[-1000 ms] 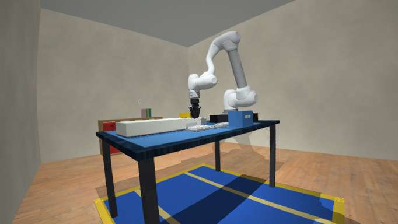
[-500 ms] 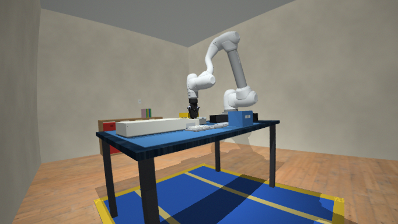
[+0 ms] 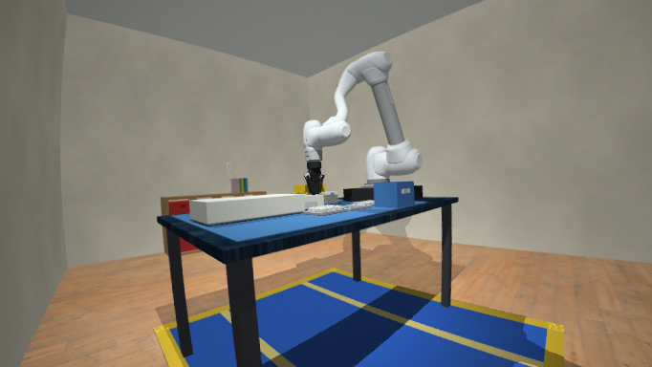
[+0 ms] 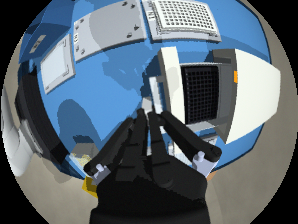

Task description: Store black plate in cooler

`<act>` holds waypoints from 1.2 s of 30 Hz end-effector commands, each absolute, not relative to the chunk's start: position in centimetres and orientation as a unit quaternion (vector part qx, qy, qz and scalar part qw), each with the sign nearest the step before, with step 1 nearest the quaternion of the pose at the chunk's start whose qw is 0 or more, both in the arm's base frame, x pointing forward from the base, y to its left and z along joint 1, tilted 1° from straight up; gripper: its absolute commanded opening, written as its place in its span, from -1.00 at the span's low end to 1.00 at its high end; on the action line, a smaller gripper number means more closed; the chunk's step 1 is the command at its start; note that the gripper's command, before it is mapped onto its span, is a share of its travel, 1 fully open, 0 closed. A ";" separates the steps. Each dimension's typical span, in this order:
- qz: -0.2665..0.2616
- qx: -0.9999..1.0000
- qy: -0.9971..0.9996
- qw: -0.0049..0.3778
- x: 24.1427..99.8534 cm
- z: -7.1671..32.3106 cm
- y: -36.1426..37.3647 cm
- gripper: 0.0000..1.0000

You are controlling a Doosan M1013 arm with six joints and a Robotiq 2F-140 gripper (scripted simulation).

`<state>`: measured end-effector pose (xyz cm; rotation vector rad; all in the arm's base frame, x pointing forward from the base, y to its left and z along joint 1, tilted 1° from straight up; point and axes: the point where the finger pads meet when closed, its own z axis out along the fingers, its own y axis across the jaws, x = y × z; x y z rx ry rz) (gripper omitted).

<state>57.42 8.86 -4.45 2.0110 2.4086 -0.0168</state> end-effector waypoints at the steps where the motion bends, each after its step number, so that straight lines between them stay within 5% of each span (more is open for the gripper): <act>1: -0.005 0.641 0.768 0.002 57.8 -4.4 8.9 -1.00; 36: -0.005 0.641 0.768 0.002 61.7 -4.5 9.6 -1.00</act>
